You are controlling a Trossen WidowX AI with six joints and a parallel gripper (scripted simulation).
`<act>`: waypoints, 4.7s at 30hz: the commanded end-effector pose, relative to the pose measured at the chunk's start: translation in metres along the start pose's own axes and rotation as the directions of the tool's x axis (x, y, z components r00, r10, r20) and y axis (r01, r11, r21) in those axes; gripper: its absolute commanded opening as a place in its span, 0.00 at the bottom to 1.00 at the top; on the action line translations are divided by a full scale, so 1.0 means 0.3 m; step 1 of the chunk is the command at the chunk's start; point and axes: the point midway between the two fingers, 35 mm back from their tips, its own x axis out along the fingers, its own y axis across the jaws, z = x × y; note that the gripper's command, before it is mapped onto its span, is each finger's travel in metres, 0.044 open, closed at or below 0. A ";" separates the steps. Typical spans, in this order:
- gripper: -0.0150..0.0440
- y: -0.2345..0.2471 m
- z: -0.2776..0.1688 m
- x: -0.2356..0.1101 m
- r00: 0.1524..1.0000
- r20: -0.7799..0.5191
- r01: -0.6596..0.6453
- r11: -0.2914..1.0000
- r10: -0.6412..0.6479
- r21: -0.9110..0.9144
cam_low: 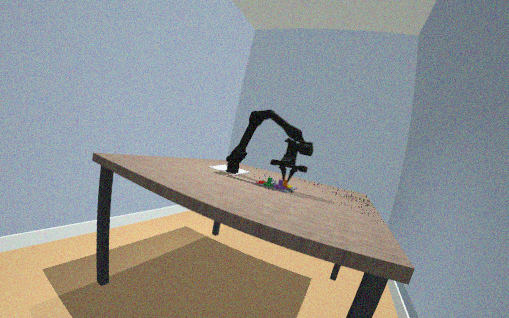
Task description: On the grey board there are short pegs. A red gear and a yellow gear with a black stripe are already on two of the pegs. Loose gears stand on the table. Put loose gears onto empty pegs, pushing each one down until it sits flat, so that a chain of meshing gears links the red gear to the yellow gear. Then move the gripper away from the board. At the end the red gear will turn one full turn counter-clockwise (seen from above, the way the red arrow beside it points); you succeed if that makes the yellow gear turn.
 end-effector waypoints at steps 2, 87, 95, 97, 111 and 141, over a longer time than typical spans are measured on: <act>0.49 0.000 0.001 -0.005 1.000 0.002 -0.001 0.998 0.001 -0.067; 1.00 -0.171 -0.719 -0.389 0.998 -0.058 -0.009 0.975 -0.004 -0.220; 1.00 -0.431 -1.003 -0.447 0.999 -0.037 0.011 0.983 -0.018 -0.183; 1.00 -0.480 -1.037 -0.455 0.999 -0.031 0.014 0.985 -0.020 -0.174; 1.00 -0.487 -1.041 -0.456 0.999 -0.030 0.015 0.985 -0.020 -0.173; 1.00 -0.487 -1.041 -0.456 0.999 -0.030 0.015 0.985 -0.020 -0.173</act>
